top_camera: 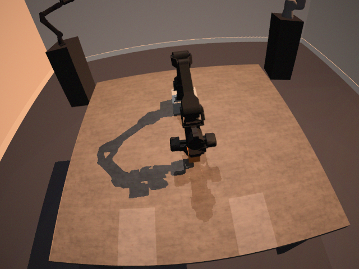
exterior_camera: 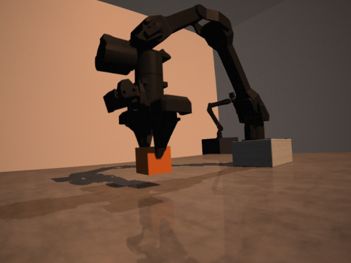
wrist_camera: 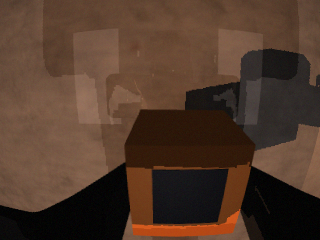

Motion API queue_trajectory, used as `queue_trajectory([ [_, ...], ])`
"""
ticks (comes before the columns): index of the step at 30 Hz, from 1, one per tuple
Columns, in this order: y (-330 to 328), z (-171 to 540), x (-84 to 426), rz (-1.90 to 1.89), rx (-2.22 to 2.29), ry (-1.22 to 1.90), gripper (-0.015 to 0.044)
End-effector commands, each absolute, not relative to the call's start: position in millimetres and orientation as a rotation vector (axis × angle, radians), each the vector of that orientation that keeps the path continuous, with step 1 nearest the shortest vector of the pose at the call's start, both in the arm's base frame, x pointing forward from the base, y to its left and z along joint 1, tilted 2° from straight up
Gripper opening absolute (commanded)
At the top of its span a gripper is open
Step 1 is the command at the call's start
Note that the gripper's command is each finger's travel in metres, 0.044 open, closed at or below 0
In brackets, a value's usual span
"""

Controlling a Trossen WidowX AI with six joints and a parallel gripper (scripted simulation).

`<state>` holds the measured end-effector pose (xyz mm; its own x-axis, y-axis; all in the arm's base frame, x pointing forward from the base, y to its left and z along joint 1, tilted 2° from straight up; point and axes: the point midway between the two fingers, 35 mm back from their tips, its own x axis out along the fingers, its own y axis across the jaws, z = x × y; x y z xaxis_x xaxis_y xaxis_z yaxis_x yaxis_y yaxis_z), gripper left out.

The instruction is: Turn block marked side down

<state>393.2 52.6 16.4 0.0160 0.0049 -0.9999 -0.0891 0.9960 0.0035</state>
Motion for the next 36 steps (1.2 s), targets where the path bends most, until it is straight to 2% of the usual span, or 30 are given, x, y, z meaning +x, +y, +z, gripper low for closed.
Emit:
queue_trajectory([
  [1,52.6,16.0,393.8,0.078,-0.070,1.525,0.0000],
  [36,52.1,10.3,387.8,0.088,-0.046,1.044,0.0000],
])
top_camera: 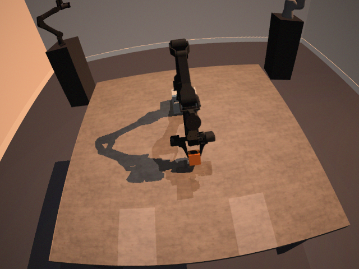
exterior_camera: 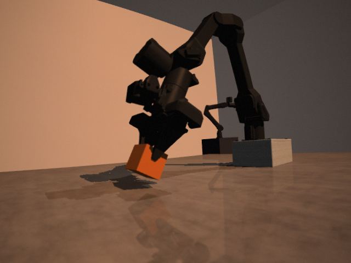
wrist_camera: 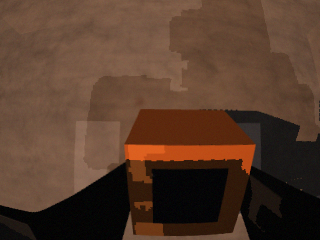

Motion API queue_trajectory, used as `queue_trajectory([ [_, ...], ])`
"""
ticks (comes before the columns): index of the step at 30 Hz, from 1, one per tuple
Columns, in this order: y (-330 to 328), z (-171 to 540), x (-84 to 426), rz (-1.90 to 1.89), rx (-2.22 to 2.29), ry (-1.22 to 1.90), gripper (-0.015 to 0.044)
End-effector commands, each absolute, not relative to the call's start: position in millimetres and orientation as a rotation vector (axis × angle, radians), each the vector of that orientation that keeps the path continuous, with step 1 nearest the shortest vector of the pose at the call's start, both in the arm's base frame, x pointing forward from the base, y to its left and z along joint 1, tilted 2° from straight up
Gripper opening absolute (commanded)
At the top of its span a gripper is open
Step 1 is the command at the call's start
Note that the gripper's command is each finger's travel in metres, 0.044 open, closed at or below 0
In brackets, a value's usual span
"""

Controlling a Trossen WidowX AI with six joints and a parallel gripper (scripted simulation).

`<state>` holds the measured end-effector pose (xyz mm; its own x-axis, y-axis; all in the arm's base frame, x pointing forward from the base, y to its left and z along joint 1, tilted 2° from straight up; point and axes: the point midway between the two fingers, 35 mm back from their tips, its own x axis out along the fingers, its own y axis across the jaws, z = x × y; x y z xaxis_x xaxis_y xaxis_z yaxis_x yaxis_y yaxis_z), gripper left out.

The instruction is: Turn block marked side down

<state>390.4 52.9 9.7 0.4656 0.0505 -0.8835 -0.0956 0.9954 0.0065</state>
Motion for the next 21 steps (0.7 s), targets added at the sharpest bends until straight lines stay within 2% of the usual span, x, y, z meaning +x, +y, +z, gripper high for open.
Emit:
queue_trajectory([
  [1,52,10,388,0.088,-0.046,1.044,0.0000],
  [21,54,-21,400,0.092,-0.036,0.785,0.0000],
])
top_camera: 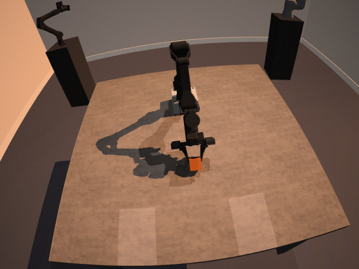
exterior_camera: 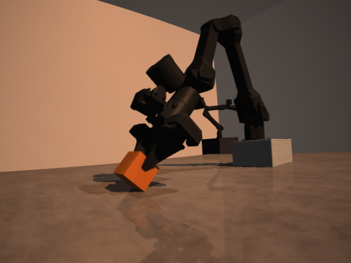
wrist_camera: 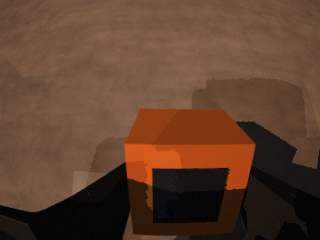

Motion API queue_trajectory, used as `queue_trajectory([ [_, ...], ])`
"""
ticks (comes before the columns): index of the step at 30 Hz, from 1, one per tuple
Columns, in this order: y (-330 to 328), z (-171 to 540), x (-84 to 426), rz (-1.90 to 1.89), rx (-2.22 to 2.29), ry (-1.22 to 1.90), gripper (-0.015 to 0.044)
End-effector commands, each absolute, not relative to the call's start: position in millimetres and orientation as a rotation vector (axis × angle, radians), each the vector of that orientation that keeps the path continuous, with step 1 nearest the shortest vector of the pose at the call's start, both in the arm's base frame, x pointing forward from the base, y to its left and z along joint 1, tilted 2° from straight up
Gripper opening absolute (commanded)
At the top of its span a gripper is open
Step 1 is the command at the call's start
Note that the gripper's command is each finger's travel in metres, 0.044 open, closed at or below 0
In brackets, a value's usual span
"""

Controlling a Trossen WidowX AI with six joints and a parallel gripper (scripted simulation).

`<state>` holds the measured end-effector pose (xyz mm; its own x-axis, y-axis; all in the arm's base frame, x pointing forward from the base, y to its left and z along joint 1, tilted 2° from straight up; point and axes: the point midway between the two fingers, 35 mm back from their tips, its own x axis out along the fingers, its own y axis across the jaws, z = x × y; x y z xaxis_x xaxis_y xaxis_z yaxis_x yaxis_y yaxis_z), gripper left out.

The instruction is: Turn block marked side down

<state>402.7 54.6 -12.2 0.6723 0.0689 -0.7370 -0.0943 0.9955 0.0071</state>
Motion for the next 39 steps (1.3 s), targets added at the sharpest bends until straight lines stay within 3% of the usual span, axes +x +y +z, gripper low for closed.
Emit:
queue_trajectory([
  [1,54,-22,400,0.092,-0.035,0.770,0.0000],
  [17,52,-23,386,0.093,-0.022,0.538,0.0000],
  [37,52,-19,384,0.093,-0.020,0.496,0.0000],
  [39,52,-19,384,0.093,-0.020,0.496,0.0052],
])
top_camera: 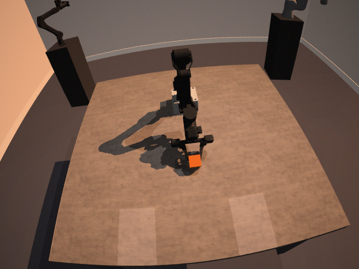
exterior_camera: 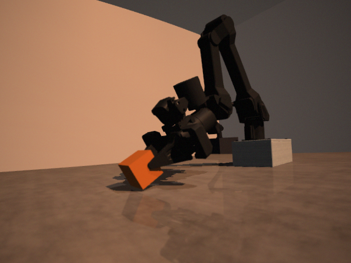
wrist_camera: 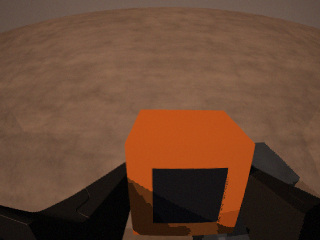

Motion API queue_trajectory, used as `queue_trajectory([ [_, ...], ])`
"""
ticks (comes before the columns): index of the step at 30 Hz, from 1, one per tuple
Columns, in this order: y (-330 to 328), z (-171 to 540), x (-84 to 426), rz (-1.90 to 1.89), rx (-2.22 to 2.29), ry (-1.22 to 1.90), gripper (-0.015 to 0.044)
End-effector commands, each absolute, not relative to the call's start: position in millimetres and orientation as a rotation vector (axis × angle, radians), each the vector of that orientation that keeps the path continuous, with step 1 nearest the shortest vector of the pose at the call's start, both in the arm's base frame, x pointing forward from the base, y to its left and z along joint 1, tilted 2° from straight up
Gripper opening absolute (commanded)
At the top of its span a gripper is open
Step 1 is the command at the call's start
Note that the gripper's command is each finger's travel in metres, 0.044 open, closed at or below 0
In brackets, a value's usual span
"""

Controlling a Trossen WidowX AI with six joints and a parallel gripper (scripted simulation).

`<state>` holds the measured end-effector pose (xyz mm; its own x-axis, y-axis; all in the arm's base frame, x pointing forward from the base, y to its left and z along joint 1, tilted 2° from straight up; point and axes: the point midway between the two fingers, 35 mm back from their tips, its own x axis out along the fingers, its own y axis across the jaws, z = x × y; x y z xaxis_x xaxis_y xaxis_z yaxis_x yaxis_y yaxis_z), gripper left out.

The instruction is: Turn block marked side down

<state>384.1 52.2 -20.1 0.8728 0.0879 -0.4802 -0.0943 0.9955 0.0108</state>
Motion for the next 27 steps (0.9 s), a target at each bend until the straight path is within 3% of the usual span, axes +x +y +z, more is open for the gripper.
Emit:
queue_trajectory([
  [1,51.8,-19.4,384.3,0.093,-0.020,0.496,0.0079],
  [15,51.8,-19.4,384.3,0.093,-0.020,0.496,0.0440],
  [27,51.8,-19.4,384.3,0.093,-0.020,0.496,0.0440],
])
